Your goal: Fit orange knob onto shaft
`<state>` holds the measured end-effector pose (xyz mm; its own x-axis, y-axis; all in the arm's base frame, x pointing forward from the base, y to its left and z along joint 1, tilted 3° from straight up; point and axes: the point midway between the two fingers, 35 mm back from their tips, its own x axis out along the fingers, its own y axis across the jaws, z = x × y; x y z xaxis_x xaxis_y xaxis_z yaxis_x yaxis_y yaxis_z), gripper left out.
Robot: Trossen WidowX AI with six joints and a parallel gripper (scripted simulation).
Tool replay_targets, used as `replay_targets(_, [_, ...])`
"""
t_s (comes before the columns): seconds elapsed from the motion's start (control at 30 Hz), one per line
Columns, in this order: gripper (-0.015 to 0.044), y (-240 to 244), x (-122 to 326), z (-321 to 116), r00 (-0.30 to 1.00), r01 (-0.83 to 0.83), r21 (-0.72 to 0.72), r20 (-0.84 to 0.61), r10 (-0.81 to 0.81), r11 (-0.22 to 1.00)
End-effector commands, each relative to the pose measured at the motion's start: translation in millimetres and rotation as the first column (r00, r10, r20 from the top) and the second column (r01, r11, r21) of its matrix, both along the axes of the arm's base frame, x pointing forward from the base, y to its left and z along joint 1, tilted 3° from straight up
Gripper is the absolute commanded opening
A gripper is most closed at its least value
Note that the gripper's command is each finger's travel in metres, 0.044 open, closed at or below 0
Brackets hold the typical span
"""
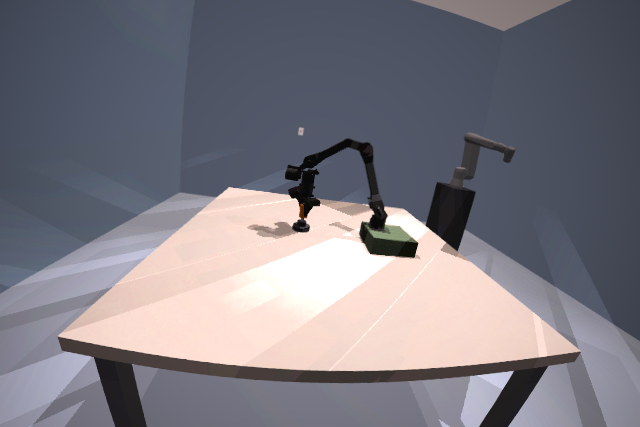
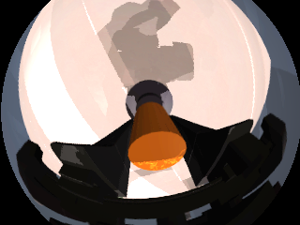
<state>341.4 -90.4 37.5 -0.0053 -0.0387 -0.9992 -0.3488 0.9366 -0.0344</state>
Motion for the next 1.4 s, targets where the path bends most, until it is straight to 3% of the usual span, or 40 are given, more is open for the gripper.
replay_targets(0.0, [0.0,-0.4,1.4,1.7,1.0,-0.024,-0.004,0.004,0.024,1.0])
replay_targets(1.37, [0.0,0.3,-2.6,-1.5,1.0,-0.024,-0.003,0.004,0.024,1.0])
